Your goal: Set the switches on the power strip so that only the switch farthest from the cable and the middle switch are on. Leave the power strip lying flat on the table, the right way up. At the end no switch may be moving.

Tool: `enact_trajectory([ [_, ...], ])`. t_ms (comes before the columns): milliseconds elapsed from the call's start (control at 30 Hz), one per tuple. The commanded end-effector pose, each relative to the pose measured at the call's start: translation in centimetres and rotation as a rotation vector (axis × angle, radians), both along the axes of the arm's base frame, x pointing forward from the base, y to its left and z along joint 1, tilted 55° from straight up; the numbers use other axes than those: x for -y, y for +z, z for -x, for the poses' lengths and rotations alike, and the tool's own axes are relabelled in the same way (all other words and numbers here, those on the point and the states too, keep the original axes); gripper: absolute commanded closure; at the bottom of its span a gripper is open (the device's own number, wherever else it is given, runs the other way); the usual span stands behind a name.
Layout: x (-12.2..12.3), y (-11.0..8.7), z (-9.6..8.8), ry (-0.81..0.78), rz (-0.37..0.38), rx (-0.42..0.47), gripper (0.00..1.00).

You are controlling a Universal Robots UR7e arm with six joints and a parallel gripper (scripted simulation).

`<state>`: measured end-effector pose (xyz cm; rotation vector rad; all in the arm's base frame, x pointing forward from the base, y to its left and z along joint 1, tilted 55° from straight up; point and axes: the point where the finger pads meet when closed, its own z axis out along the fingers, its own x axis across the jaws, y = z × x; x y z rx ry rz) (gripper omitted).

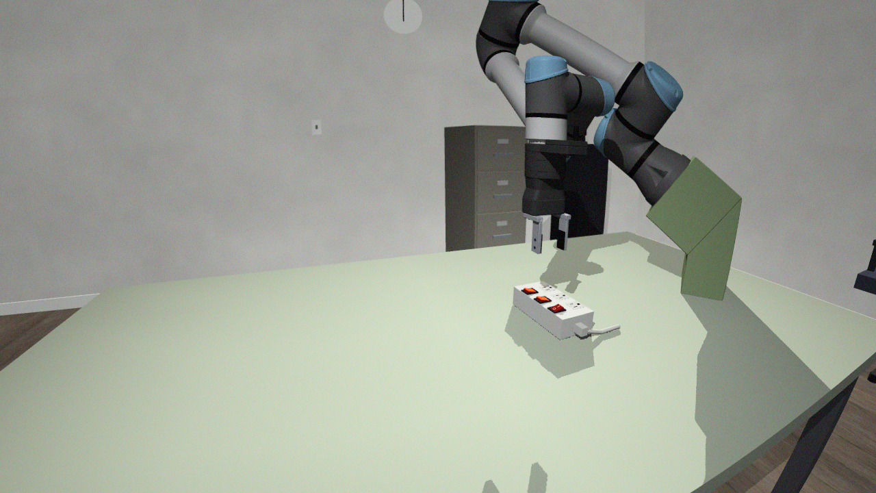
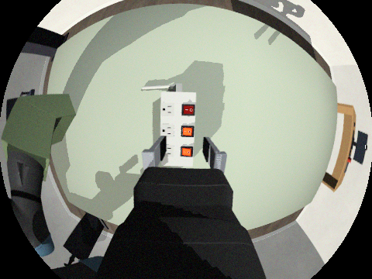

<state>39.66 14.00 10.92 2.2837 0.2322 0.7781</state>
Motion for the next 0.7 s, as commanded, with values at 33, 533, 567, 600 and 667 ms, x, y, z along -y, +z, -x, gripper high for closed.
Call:
enact_trajectory([
  [33, -1.3, 1.3, 1.3, -0.005, 0.000, -0.003, 0.00],
  [533, -2.5, 2.5, 2.5, -0.005, 0.000, -0.003, 0.00],
  [567, -2.5, 2.5, 2.5, -0.005, 0.000, -0.003, 0.00],
  [600, -2.5, 2.5, 2.5, -0.005, 0.000, -0.003, 0.00],
  [667, -2.5, 2.5, 2.5, -0.005, 0.000, -0.003, 0.00],
])
